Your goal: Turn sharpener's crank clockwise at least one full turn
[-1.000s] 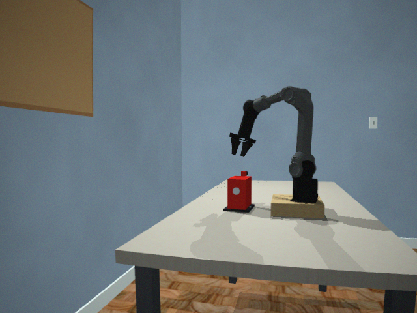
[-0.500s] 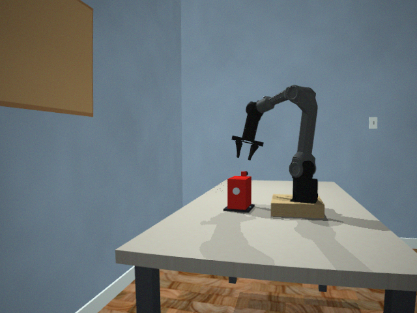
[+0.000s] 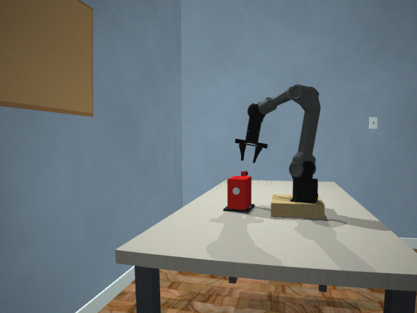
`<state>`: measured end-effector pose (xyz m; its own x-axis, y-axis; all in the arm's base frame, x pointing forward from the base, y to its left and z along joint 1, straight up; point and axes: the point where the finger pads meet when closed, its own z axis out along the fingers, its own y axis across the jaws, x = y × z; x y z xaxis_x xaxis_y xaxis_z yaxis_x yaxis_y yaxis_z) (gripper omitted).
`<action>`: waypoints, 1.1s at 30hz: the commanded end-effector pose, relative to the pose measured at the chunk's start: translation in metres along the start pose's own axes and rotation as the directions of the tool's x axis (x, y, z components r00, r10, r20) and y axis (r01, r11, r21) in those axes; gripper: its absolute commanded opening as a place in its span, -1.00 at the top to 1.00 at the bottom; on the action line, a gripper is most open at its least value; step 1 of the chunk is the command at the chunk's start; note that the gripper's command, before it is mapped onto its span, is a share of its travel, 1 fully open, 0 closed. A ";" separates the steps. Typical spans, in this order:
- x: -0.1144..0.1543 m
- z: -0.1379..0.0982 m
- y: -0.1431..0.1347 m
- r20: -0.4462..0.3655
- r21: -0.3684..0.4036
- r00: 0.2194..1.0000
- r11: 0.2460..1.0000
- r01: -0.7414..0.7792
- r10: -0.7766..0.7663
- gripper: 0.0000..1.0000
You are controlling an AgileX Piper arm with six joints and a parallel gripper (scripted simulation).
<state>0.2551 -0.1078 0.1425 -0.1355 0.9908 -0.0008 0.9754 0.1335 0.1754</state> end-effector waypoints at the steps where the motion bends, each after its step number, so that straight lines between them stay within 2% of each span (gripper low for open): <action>1: 0.000 0.003 0.000 0.003 0.007 1.000 1.000 -0.022 0.022 -0.37; 12: 0.000 0.026 0.000 0.001 0.006 1.000 1.000 -0.022 0.022 -0.37; 33: 0.000 0.024 0.000 0.004 0.003 1.000 1.000 -0.022 0.022 -0.37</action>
<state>0.2595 -0.1075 0.1183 -0.1126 0.9936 -0.0012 0.9789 0.1111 0.1717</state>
